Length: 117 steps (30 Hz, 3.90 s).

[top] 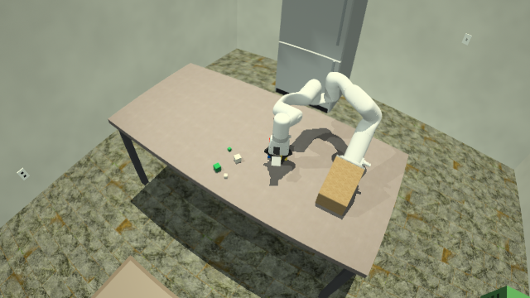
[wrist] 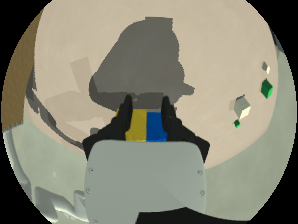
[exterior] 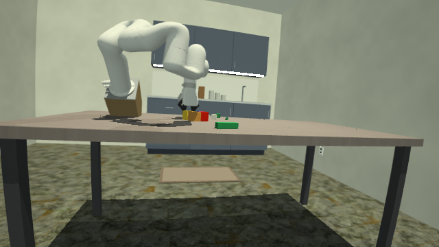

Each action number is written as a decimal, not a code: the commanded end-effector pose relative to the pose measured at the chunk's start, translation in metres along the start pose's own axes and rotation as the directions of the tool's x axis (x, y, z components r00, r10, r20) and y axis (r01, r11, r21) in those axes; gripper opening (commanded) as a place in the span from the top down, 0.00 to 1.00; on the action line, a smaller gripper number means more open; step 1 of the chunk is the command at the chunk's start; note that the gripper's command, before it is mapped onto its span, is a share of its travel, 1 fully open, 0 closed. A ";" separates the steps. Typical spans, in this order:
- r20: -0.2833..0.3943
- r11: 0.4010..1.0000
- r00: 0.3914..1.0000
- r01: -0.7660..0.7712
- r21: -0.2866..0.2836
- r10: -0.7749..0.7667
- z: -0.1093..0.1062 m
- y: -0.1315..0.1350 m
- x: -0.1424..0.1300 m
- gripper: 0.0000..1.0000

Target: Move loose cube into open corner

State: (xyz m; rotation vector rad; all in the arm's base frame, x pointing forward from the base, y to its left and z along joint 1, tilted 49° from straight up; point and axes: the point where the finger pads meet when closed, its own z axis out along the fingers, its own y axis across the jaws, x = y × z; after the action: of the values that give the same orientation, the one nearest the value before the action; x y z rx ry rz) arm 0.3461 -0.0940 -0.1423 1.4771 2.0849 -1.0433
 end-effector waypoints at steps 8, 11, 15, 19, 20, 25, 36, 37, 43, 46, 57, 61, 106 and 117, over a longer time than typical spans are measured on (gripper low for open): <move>-0.001 1.000 1.000 0.000 -0.004 0.000 -0.002 0.001 0.000 0.51; -0.001 1.000 1.000 0.000 -0.004 0.000 -0.002 0.001 -0.001 0.51; -0.001 1.000 1.000 0.000 -0.004 0.000 -0.002 0.001 -0.002 0.51; -0.001 1.000 1.000 0.000 -0.004 0.000 -0.002 0.001 -0.005 0.51; -0.001 1.000 1.000 0.000 -0.004 0.000 -0.002 0.001 -0.005 0.51; -0.001 1.000 1.000 0.000 -0.004 0.000 -0.002 0.001 -0.007 0.51; -0.001 1.000 1.000 0.000 -0.004 0.000 -0.002 0.001 -0.007 0.51; -0.001 1.000 1.000 0.000 -0.004 0.000 -0.002 0.001 -0.007 0.51; -0.001 1.000 1.000 0.000 -0.004 0.000 -0.002 0.001 -0.007 0.51; -0.001 1.000 1.000 0.000 -0.004 0.000 -0.002 0.001 -0.007 0.51; -0.001 1.000 1.000 0.000 -0.004 0.000 -0.002 0.001 -0.010 0.51; -0.001 1.000 1.000 0.000 -0.004 0.000 -0.002 0.001 -0.011 0.51; -0.001 1.000 1.000 0.000 -0.004 0.000 -0.002 0.001 -0.002 0.51; -0.001 1.000 1.000 0.000 -0.004 0.000 -0.006 0.001 -0.002 0.51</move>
State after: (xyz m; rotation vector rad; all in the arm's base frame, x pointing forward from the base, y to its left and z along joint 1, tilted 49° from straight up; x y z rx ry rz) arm 0.3470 -0.0943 -0.1399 1.4772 2.0847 -1.0435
